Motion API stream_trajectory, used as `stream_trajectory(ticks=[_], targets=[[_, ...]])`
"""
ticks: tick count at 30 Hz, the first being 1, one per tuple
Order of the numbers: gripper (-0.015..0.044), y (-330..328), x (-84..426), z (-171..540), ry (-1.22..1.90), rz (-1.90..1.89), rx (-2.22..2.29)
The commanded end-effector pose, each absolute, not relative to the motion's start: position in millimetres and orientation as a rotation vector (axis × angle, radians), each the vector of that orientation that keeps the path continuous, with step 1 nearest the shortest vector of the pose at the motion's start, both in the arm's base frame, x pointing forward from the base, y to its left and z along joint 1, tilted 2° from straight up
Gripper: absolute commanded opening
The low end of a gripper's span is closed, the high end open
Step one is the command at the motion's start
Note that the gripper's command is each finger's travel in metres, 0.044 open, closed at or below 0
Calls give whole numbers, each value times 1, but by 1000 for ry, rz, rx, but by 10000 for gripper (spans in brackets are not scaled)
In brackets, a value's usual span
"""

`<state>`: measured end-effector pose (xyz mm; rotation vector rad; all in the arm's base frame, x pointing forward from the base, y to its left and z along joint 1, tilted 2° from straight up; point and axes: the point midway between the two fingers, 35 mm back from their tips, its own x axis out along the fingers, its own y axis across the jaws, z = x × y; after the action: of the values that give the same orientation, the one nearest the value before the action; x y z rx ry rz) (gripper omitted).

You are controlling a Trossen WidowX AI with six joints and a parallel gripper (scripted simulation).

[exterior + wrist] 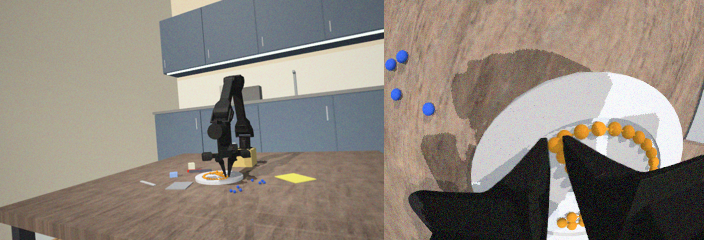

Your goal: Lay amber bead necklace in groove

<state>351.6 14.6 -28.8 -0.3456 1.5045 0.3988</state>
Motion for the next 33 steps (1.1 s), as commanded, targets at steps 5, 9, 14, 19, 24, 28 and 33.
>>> stream_trajectory(ticks=[5,9,14,19,24,28,33], targets=[[79,15,352,-30,1504,399,-346],[184,15,352,-30,1504,399,-346],[315,15,352,-30,1504,399,-346],[440,15,351,-28,1510,400,-344],[440,15,350,-25,1512,398,-341],[440,15,350,-25,1512,398,-341],[440,15,350,-25,1512,398,-341]])
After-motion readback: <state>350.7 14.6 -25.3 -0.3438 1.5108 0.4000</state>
